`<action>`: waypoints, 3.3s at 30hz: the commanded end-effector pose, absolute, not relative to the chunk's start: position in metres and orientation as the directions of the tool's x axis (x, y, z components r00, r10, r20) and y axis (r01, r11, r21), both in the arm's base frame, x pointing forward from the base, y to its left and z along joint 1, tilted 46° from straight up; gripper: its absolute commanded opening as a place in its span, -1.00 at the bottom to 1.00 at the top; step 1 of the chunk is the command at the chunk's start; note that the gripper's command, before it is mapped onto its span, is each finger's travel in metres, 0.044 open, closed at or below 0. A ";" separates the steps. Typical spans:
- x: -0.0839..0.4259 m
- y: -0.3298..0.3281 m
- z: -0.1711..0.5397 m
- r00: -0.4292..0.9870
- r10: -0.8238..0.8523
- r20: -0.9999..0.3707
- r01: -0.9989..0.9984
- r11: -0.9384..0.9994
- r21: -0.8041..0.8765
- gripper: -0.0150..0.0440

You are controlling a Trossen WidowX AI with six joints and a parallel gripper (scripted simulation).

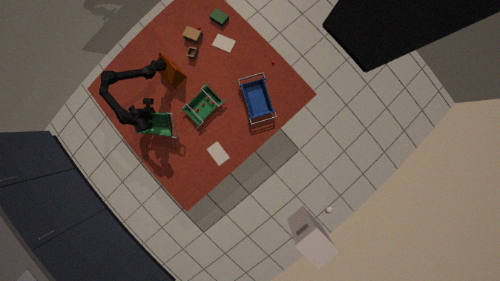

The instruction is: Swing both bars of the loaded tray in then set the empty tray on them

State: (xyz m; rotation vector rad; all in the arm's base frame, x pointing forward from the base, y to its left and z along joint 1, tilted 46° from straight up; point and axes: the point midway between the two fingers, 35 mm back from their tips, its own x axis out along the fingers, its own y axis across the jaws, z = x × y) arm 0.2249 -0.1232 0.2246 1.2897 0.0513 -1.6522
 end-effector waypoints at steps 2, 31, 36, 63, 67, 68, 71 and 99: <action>0.242 -0.113 0.219 0.080 -0.658 -0.749 0.746 -0.458 0.483 -0.49; 0.308 -0.036 0.152 0.064 -0.657 -0.752 0.937 -0.219 0.271 -0.49; 0.315 -0.021 0.139 0.063 -0.662 -0.747 0.957 -0.171 0.233 -0.49; 0.327 0.066 0.059 0.077 -0.710 -0.700 0.996 0.090 0.018 -0.49; 0.327 0.071 0.055 0.079 -0.713 -0.696 0.995 0.104 0.006 -0.49; 0.327 0.071 0.055 0.079 -0.713 -0.696 0.995 0.104 0.006 -0.49; 0.327 0.071 0.055 0.079 -0.713 -0.696 0.995 0.104 0.006 -0.49; 0.327 0.071 0.054 0.079 -0.713 -0.696 0.995 0.104 0.006 -0.49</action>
